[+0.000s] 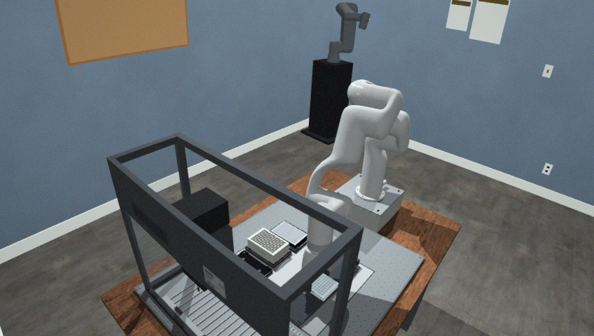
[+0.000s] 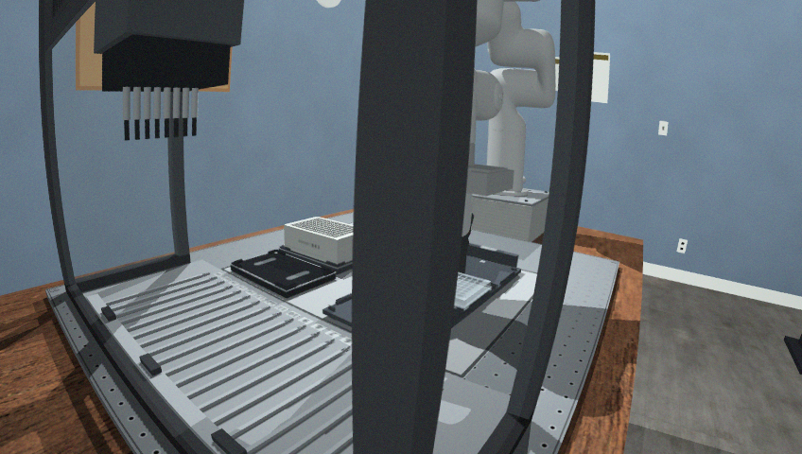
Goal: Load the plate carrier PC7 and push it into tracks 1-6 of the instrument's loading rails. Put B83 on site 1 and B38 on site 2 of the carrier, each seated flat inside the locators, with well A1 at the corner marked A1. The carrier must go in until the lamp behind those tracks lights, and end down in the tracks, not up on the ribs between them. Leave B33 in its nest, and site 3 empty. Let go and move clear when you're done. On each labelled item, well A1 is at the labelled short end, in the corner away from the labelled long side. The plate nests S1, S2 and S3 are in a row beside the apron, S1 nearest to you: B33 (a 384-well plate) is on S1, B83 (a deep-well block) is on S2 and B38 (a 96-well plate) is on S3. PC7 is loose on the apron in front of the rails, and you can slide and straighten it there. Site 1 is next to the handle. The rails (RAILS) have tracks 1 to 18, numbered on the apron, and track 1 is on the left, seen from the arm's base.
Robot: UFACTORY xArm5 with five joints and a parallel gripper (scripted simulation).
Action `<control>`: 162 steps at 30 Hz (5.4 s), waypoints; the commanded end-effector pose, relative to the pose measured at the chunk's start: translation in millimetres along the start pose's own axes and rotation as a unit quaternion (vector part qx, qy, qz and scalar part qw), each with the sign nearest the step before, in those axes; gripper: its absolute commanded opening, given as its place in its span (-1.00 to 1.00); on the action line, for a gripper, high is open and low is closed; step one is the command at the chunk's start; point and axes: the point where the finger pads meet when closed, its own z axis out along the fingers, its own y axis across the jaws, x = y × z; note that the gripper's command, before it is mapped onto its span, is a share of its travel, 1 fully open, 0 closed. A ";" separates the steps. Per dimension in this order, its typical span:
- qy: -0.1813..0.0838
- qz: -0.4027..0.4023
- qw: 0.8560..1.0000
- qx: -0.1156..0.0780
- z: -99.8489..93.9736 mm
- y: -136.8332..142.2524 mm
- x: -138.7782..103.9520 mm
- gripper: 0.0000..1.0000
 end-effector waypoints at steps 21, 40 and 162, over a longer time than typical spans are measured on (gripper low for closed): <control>-0.013 0.000 1.000 -0.005 -16.5 1.4 0.8 1.00; -0.013 0.000 1.000 -0.005 -44.8 1.2 1.5 1.00; -0.014 -0.024 1.000 -0.005 -149.8 -1.5 -219.6 1.00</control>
